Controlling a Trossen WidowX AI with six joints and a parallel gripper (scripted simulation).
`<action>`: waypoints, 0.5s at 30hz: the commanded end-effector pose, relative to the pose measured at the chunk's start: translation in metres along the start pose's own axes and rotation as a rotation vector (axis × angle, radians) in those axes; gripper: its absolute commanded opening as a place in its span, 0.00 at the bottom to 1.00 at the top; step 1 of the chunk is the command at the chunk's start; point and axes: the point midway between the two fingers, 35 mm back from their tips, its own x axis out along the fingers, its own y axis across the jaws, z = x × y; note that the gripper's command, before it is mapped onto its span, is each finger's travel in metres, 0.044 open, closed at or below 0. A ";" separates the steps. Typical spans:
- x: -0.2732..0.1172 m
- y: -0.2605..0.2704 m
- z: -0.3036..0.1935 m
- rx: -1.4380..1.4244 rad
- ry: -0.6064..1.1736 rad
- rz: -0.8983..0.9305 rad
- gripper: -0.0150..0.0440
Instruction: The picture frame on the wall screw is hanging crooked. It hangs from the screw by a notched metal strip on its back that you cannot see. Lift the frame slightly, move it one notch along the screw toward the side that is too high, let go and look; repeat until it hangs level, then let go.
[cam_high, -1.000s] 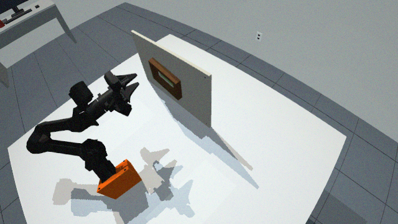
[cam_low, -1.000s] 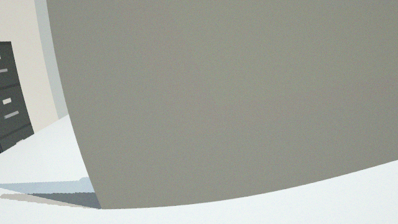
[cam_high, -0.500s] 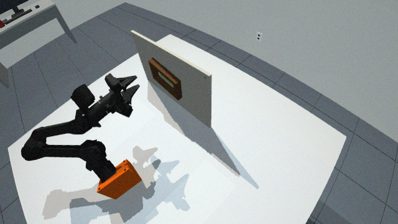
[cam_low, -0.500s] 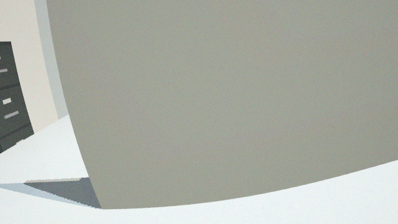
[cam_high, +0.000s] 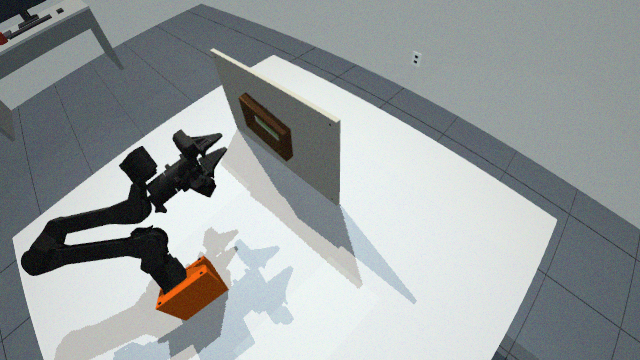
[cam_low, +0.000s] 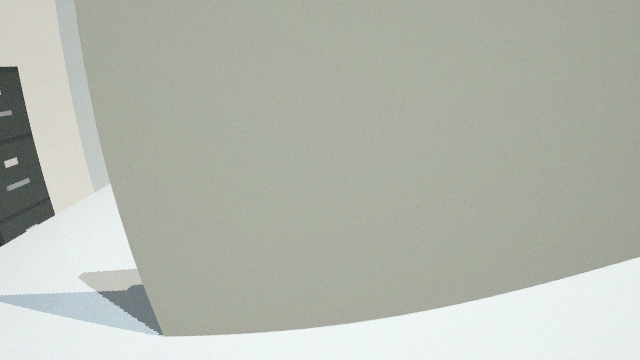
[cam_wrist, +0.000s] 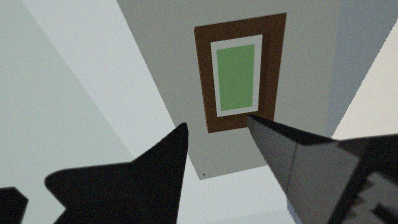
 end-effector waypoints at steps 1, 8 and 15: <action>0.000 -0.001 0.002 -0.004 -0.005 0.000 0.69; 0.000 -0.001 0.002 -0.004 -0.005 0.000 0.69; 0.021 0.004 -0.003 -0.004 -0.004 0.001 0.69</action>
